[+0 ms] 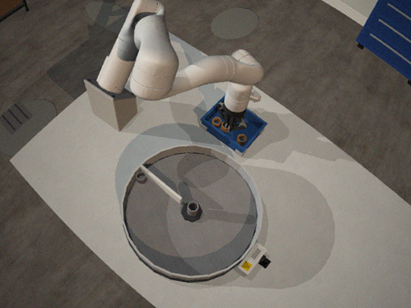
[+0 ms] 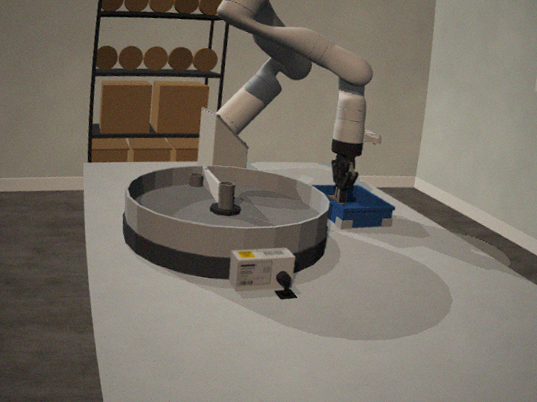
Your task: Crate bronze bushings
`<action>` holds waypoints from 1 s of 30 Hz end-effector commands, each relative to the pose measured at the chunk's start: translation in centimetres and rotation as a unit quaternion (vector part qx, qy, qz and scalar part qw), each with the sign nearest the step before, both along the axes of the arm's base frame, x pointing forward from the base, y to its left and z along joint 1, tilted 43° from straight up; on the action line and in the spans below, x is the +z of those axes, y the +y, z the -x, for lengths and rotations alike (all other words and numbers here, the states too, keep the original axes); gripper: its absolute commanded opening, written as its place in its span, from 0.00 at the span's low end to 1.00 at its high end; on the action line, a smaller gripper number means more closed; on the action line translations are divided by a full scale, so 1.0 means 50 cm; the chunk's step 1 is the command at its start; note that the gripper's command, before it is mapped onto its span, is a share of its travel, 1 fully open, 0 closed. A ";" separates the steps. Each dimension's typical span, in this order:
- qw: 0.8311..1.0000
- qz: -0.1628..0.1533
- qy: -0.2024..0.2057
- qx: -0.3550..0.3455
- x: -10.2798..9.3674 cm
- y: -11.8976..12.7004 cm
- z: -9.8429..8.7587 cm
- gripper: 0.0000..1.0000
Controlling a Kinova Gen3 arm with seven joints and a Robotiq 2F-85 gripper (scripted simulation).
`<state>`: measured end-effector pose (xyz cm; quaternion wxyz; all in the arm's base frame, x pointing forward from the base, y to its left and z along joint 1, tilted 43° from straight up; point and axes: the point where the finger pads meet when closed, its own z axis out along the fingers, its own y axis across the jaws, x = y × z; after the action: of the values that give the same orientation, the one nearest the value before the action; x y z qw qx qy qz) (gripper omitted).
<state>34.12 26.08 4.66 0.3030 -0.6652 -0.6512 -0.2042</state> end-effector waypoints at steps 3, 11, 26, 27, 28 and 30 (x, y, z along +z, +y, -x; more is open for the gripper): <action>1.000 0.000 0.000 0.000 0.001 0.000 -0.001 0.00; 1.000 0.000 0.000 0.000 -0.012 0.011 0.001 0.00; 1.000 0.000 0.000 0.000 -0.016 0.015 0.002 0.00; 1.000 0.000 0.000 0.000 -0.017 0.015 0.002 0.00; 1.000 0.000 0.000 0.000 -0.017 0.015 0.002 0.00; 1.000 0.000 0.000 0.000 -0.017 0.015 0.002 0.00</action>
<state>33.99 26.85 3.80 0.3028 -0.6651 -0.6514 -0.2042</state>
